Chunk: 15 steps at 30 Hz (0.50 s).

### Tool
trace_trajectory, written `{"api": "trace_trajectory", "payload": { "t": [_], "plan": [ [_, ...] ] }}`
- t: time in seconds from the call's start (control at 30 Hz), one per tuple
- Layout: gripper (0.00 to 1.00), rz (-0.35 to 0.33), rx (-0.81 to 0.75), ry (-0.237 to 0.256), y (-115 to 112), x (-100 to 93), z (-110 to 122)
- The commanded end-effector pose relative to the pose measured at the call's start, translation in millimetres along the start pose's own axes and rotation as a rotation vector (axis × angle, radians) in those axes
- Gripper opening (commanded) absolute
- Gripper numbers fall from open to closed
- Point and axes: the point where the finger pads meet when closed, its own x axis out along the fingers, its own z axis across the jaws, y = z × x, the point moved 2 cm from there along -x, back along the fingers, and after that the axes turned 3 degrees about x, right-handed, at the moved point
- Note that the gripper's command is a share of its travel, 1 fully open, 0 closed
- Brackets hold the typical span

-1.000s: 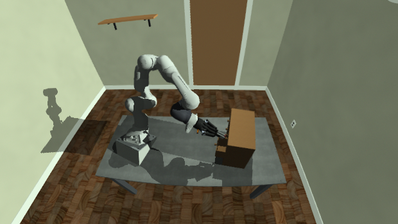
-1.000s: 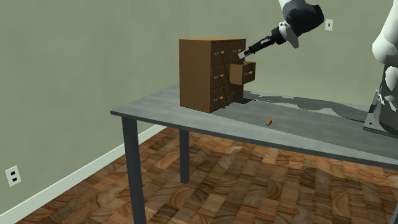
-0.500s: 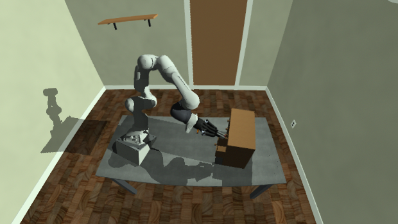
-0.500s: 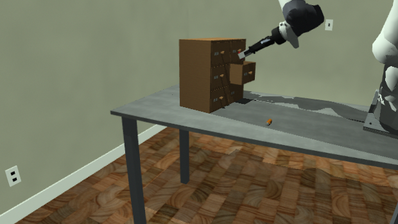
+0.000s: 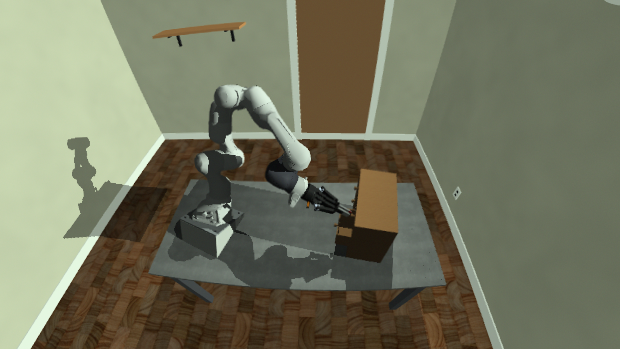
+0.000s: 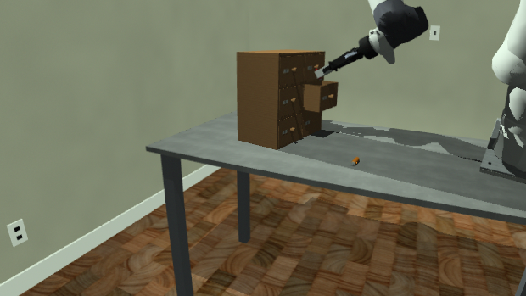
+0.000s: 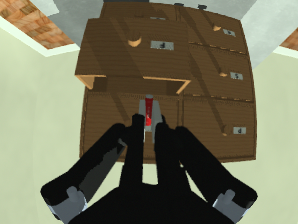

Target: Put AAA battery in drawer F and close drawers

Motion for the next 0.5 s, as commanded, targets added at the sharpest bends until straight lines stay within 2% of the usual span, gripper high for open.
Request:
{"api": "trace_trajectory", "payload": {
  "t": [0.0, 0.47],
  "plan": [
    [0.03, 0.001, 0.000, 0.003, 1.7, 0.0, -1.5],
    [0.15, 0.001, 0.000, 0.003, 1.7, 0.0, -1.5]
  ]
}}
